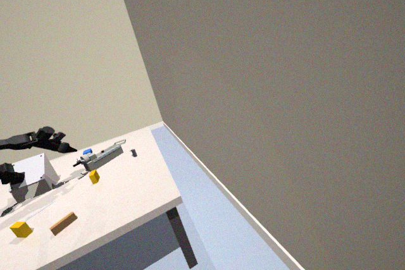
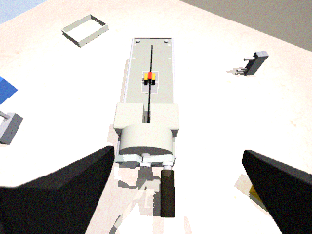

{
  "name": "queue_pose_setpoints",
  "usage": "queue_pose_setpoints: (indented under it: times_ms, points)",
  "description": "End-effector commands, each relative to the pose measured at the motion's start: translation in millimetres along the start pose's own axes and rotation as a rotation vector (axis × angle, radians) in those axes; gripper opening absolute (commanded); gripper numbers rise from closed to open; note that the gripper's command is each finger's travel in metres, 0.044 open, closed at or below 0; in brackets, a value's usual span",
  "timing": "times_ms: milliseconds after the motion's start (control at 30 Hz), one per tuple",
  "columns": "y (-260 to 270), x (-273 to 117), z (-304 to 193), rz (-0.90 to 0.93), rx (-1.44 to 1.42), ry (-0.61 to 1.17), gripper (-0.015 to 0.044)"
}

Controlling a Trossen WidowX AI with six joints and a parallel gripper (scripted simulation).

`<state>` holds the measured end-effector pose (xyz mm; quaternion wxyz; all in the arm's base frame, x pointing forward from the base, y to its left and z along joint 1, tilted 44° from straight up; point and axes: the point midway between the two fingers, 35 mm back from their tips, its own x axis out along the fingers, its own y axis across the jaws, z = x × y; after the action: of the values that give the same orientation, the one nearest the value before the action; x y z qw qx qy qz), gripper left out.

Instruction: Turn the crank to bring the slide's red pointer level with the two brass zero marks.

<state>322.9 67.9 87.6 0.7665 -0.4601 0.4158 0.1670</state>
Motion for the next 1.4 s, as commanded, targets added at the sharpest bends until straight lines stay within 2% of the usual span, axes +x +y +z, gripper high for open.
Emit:
queue_pose_setpoints:
  times_ms: [0,267,1367]
  points:
    - [1,9,-12,0.006,-0.006,0.002,0.044]
    - [1,36,-41,0.004,-0.008,0.001,0.044]
    - [0,72,-77,0.004,-0.01,0.003,0.044]
